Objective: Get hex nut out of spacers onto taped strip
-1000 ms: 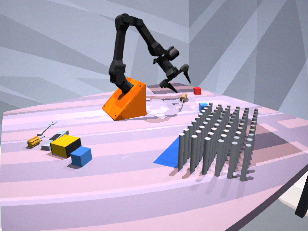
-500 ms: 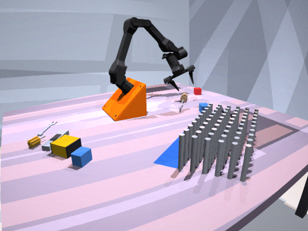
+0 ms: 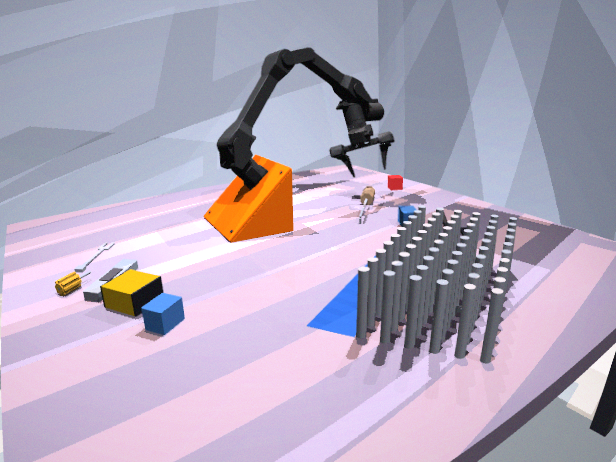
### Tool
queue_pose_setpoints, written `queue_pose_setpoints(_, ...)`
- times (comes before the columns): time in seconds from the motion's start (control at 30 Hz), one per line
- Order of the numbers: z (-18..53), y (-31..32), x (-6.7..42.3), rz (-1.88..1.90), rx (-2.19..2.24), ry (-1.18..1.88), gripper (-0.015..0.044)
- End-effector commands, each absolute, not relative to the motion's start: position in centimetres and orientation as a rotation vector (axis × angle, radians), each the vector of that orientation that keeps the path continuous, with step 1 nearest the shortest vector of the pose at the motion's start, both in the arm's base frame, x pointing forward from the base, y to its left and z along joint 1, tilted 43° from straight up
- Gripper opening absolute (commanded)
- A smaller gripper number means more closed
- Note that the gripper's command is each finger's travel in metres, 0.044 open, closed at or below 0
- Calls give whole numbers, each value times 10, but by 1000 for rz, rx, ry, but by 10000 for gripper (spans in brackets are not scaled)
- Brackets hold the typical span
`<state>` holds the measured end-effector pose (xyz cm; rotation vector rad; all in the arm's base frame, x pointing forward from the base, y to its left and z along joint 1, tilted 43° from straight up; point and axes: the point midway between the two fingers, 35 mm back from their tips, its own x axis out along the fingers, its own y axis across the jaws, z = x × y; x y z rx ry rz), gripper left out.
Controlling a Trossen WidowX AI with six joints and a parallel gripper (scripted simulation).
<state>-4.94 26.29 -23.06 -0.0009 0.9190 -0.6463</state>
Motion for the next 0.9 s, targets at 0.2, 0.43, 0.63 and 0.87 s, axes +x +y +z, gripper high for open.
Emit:
queue_pose_setpoints(0.2, -231, 263, -54, -669, -14, 898, 282)
queue_pose_setpoints(0.43, -231, 263, -54, -669, -14, 898, 280)
queue_pose_setpoints(0.63, -232, 262, -54, -669, -14, 898, 280)
queue_pose_setpoints(0.87, -241, 255, -54, -669, -15, 898, 280)
